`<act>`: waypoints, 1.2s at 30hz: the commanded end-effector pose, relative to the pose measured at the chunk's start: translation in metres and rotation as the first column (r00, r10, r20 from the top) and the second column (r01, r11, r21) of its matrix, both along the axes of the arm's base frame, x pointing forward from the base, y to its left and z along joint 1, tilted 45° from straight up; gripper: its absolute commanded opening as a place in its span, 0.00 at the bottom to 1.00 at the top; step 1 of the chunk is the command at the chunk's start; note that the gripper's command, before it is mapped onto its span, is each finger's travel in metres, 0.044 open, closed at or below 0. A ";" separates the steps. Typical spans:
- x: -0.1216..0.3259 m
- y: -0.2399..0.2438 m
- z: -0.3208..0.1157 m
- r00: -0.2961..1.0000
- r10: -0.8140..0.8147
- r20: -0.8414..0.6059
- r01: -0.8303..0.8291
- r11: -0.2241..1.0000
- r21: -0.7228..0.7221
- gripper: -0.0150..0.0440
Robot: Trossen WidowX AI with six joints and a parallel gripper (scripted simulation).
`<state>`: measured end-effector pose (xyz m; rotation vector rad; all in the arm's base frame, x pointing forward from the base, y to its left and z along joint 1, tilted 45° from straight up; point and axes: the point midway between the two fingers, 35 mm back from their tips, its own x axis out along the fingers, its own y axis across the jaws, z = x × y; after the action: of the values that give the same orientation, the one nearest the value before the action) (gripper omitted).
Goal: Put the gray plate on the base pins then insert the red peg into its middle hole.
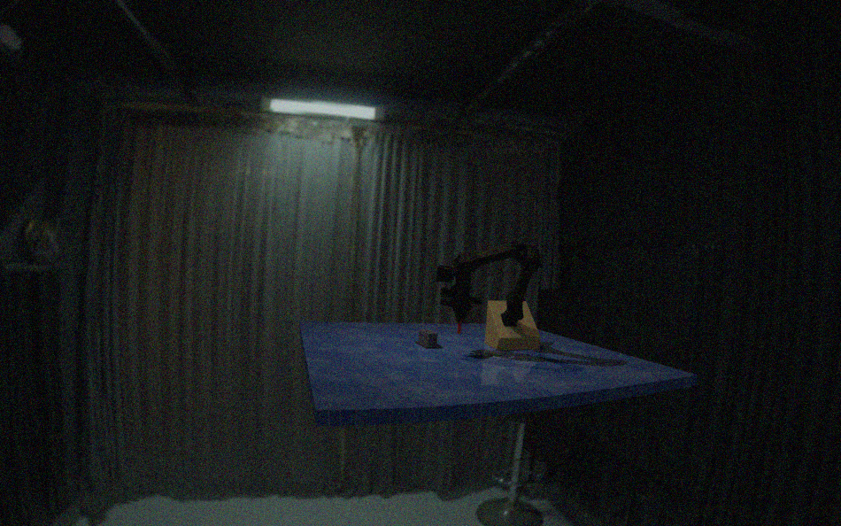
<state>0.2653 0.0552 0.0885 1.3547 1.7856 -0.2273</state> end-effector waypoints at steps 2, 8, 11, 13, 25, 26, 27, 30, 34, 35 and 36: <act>0.011 -0.008 -0.006 1.000 0.006 0.006 -0.006 1.000 -0.005 0.25; 0.024 -0.017 -0.014 1.000 0.006 0.007 -0.006 1.000 -0.006 0.25; 0.030 -0.022 -0.019 1.000 0.006 0.008 -0.006 1.000 -0.006 0.25; 0.034 -0.026 -0.022 1.000 0.006 0.008 -0.006 1.000 -0.006 0.25; 0.055 -0.047 -0.044 1.000 0.008 0.011 -0.008 1.000 -0.006 0.25; 0.057 -0.049 -0.046 1.000 0.008 0.011 -0.008 1.000 -0.006 0.25; 0.058 -0.051 -0.048 1.000 0.008 0.011 -0.008 1.000 -0.006 0.25; 0.063 -0.056 -0.054 1.000 0.008 0.012 -0.008 1.000 -0.005 0.25; 0.068 -0.064 -0.063 1.000 0.009 0.013 -0.009 1.000 -0.005 0.25; 0.070 -0.065 -0.065 1.000 0.009 0.013 -0.009 1.000 -0.005 0.25; 0.071 -0.067 -0.067 1.000 0.010 0.013 -0.010 1.000 -0.005 0.25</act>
<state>0.3316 -0.0068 0.0280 1.3504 1.7800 -0.2212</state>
